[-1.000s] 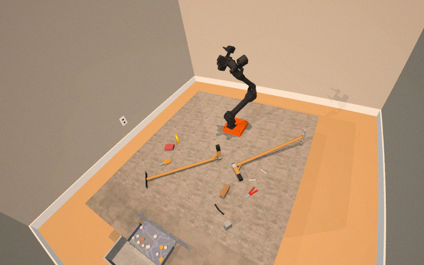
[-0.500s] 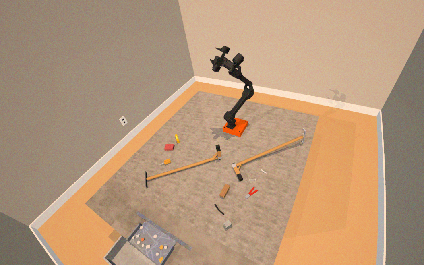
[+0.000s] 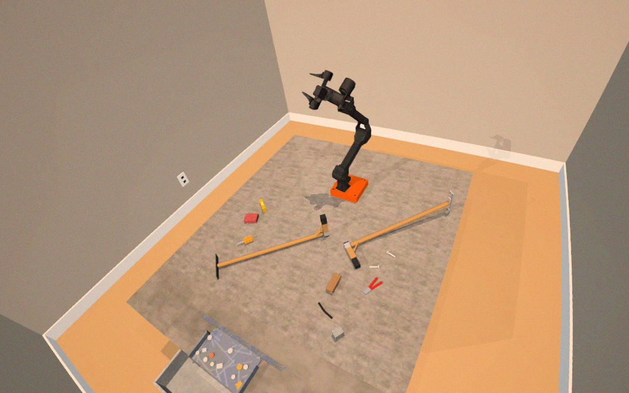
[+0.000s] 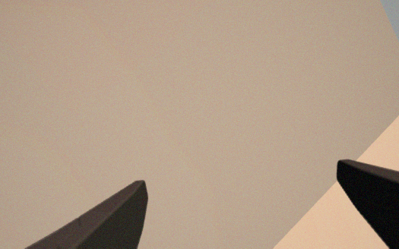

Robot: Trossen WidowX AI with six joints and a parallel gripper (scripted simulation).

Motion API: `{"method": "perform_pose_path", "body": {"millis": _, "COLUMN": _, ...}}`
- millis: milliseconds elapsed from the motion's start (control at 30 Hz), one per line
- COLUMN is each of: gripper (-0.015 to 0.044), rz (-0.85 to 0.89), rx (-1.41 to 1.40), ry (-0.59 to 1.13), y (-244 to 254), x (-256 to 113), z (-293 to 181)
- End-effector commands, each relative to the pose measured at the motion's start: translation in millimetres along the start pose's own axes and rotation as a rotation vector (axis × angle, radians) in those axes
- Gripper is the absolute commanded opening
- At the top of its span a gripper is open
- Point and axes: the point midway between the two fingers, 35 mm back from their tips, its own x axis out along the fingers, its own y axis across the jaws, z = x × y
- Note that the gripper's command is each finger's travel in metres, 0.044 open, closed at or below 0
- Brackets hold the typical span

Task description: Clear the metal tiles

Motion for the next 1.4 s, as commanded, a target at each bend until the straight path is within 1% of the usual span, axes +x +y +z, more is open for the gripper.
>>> {"method": "perform_pose_path", "body": {"millis": 0, "gripper": 0.0440, "rz": 0.033, "rx": 0.042, "ry": -0.080, "y": 7.3, "x": 1.6, "z": 15.1}}
{"method": "perform_pose_path", "body": {"millis": 333, "gripper": 0.0440, "rz": 0.118, "rx": 0.131, "ry": -0.247, "y": 24.5, "x": -0.4, "z": 47.9}}
{"method": "perform_pose_path", "body": {"millis": 667, "gripper": 0.0440, "rz": 0.217, "rx": 0.221, "ry": -0.410, "y": 40.5, "x": -10.2, "z": 80.2}}
{"method": "perform_pose_path", "body": {"millis": 1000, "gripper": 0.0440, "rz": 0.331, "rx": 0.311, "ry": -0.569, "y": 54.7, "x": -27.5, "z": 110.7}}
{"method": "perform_pose_path", "body": {"millis": 1367, "gripper": 0.0440, "rz": 0.472, "rx": 0.405, "ry": -0.738, "y": 67.5, "x": -54.3, "z": 140.4}}
